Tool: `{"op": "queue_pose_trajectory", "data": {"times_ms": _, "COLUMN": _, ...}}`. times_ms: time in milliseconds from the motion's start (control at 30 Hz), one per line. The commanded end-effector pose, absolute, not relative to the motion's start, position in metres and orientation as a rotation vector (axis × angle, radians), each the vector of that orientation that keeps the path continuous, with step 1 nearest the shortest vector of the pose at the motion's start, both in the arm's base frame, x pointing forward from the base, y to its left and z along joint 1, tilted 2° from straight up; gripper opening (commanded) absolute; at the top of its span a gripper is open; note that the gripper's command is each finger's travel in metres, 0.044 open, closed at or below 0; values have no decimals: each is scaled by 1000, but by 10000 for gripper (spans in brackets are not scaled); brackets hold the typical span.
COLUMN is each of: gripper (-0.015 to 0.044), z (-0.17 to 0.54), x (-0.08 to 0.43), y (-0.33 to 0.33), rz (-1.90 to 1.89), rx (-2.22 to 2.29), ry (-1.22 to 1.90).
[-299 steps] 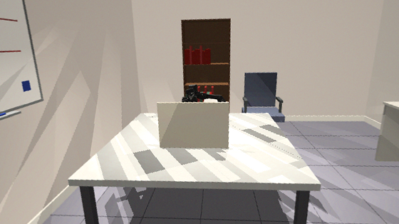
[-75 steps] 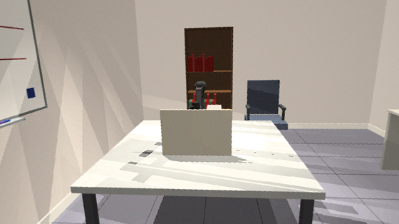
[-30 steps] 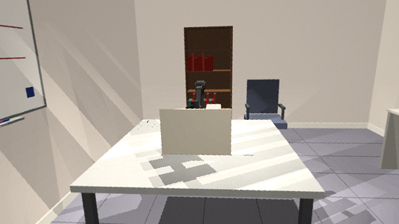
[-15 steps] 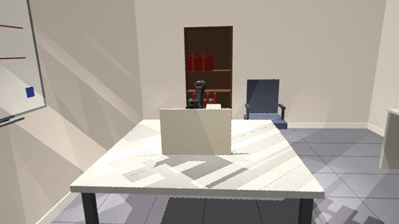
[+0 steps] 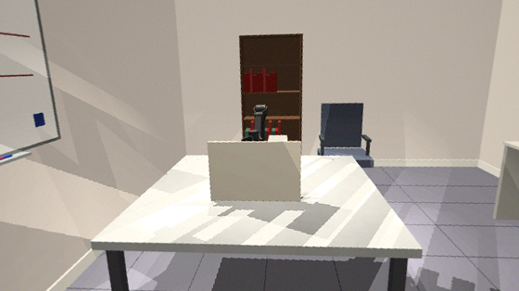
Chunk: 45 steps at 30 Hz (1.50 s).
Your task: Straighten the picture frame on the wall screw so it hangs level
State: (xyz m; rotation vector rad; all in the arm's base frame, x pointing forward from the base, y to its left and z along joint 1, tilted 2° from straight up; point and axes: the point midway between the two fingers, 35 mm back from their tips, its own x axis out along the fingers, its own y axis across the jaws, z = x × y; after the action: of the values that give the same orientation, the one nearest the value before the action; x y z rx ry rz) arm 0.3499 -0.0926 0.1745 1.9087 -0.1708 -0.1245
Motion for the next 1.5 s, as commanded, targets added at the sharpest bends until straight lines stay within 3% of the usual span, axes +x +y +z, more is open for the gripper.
{"op": "queue_pose_trajectory", "data": {"times_ms": 0, "gripper": 0, "z": 177, "x": 350, "y": -92, "rz": -116, "rx": 1913, "ry": -174}}
{"op": "queue_pose_trajectory", "data": {"times_ms": 1467, "gripper": 0, "z": 180, "x": 351, "y": -86, "rz": -115, "rx": 1913, "ry": -174}}
